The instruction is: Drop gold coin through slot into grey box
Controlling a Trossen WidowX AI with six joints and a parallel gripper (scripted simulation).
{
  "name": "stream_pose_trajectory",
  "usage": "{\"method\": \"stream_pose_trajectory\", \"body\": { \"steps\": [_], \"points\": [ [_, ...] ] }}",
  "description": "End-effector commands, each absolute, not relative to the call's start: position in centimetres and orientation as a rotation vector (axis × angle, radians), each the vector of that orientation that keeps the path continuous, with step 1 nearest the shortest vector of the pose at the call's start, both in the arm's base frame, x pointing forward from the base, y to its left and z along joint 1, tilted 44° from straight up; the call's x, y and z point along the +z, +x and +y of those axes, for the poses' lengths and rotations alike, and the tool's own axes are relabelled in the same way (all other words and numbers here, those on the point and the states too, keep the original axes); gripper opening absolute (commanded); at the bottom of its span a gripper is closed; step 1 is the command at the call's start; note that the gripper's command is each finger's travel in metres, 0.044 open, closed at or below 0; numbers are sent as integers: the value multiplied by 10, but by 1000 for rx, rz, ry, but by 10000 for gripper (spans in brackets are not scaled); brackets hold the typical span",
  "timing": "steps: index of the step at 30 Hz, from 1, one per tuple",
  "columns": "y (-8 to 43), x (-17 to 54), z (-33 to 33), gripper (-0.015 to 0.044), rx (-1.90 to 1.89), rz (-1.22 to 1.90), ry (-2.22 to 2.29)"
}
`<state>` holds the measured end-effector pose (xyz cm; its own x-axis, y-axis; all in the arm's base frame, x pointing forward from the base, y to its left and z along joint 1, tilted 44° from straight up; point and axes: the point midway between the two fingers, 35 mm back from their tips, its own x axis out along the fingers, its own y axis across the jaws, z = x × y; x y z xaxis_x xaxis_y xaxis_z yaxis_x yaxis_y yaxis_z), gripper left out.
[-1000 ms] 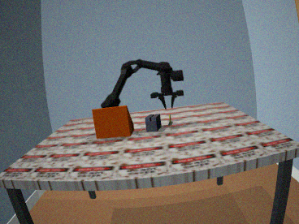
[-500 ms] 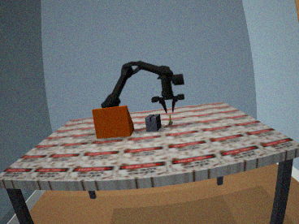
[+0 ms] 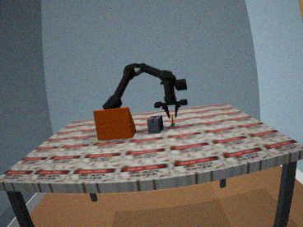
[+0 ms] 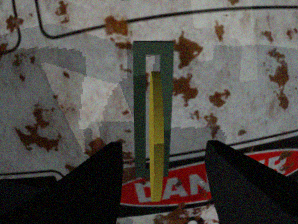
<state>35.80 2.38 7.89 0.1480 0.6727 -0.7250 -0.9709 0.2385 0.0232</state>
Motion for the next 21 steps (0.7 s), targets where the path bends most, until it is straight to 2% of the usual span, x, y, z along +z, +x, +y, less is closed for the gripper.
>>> {"method": "stream_pose_trajectory", "body": {
  "steps": [1,16,21],
  "points": [
    [358,71,30,161,1265,705,-506],
    [359,56,45,161,1266,703,-504],
    [359,56,45,29,1266,703,-504]
  ]
}}
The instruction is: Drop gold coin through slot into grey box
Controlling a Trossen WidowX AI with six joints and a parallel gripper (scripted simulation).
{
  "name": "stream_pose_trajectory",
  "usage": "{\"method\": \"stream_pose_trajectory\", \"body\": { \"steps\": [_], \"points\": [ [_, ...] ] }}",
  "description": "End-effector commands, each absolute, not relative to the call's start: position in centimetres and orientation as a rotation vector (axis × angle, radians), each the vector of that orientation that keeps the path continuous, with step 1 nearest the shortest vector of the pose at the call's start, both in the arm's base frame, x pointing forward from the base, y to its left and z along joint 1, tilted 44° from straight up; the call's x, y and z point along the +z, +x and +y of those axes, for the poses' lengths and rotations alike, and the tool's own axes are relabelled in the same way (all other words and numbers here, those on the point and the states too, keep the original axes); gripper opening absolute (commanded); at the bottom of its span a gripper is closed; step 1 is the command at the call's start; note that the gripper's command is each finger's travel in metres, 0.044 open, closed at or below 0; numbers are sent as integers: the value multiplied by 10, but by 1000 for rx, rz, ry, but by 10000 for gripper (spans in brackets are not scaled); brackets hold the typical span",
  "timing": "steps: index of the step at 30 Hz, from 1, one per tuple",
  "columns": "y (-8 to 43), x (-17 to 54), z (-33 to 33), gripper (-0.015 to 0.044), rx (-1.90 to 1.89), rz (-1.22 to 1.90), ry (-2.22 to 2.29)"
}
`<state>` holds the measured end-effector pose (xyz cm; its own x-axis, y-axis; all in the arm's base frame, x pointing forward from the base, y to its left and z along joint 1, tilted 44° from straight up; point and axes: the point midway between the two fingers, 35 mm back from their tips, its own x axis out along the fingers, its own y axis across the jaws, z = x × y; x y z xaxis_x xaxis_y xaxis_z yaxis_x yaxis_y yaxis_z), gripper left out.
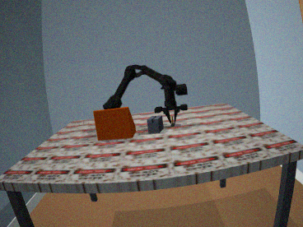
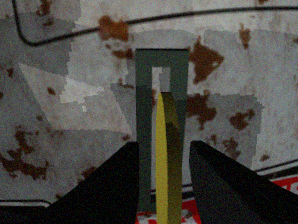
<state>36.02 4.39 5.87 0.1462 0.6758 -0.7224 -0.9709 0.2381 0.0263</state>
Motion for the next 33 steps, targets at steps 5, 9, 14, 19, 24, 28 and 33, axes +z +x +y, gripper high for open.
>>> {"method": "stream_pose_trajectory", "body": {
  "steps": [5,9,14,19,24,28,33],
  "points": [
    [359,56,45,0,1266,703,-504],
    [359,56,45,0,1266,703,-504],
    [359,59,43,0,1266,703,-504],
    [359,67,33,0,1265,705,-506],
    [358,76,24,0,1264,707,-507],
    [357,83,17,0,1264,708,-508],
    [356,92,8,0,1264,708,-508]
  ]
}}
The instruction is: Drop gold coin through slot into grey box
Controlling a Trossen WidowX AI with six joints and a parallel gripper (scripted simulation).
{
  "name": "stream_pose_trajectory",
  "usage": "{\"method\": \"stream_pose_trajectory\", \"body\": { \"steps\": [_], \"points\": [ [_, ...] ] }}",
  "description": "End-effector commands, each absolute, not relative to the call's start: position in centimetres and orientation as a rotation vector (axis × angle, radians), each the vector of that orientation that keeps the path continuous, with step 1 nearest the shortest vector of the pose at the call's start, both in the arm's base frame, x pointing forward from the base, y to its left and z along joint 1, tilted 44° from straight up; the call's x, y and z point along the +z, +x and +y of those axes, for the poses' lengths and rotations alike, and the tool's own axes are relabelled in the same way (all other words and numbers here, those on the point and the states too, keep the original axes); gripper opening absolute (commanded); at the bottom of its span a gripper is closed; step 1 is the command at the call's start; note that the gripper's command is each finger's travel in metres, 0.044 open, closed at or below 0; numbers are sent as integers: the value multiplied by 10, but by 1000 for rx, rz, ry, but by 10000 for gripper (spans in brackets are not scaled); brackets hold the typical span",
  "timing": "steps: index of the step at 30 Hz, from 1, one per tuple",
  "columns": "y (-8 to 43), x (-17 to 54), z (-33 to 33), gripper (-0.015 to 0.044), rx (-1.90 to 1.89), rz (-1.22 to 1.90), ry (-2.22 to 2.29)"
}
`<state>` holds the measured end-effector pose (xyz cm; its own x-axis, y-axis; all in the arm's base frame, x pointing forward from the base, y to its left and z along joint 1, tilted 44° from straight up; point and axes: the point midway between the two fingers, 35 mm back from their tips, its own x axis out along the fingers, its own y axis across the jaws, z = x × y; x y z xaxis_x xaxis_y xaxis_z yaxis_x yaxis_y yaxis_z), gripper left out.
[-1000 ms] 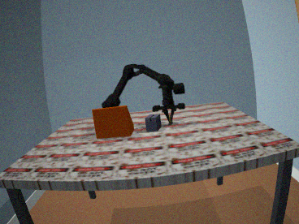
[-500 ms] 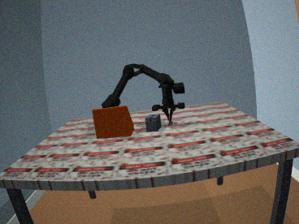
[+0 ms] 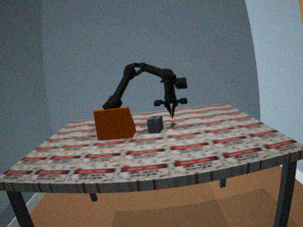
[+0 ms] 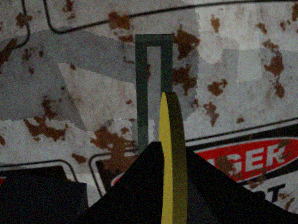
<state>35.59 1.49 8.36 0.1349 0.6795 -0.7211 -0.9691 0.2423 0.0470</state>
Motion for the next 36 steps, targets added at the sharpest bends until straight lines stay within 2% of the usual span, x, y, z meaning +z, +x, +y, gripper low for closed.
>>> {"method": "stream_pose_trajectory", "body": {
  "steps": [1,18,36],
  "points": [
    [355,94,6,0,1264,708,-508],
    [346,124,-19,0,1265,707,-506],
    [327,112,-32,0,1215,780,-415]
  ]
}}
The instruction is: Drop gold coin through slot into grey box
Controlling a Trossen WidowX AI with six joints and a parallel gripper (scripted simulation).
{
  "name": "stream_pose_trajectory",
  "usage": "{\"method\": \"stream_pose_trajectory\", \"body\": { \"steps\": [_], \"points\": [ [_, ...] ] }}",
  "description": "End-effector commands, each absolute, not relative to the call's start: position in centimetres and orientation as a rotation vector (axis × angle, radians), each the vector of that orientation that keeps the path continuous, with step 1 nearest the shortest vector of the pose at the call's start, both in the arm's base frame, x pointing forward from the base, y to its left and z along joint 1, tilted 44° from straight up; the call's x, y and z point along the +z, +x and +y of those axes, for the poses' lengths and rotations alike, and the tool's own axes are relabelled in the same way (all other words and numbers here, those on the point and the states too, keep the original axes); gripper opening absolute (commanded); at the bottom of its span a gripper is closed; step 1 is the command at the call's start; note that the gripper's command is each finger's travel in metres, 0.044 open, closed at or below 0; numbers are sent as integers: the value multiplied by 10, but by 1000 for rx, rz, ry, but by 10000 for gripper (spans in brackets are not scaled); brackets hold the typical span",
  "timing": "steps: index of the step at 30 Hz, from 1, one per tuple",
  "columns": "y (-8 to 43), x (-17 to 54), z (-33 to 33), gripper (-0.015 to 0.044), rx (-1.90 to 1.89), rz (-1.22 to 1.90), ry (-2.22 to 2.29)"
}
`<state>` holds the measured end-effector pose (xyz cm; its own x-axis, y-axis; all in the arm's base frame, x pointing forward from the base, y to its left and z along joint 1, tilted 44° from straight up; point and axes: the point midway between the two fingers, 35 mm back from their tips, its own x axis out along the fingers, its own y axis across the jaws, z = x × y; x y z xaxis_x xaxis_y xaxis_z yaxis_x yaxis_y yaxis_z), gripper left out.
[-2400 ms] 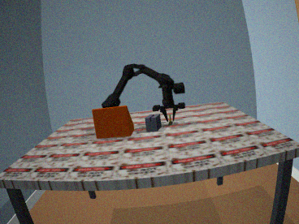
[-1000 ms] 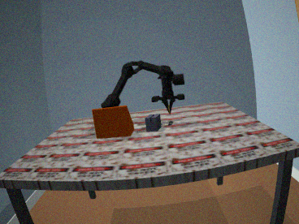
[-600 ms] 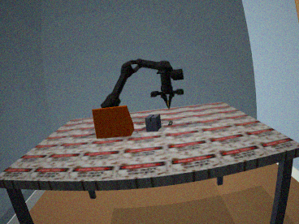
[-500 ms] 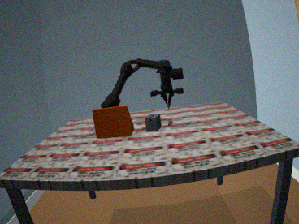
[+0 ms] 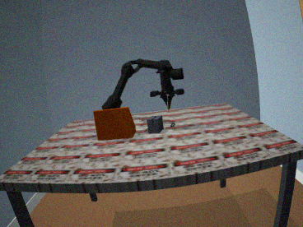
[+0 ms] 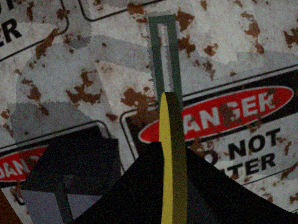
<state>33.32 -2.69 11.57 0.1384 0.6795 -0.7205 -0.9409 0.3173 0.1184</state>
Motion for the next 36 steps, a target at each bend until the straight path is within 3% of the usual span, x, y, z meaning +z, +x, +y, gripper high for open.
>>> {"method": "stream_pose_trajectory", "body": {
  "steps": [1,36],
  "points": [
    [325,110,-33,0,1215,780,-415],
    [258,63,-69,0,1216,785,-414]
  ]
}}
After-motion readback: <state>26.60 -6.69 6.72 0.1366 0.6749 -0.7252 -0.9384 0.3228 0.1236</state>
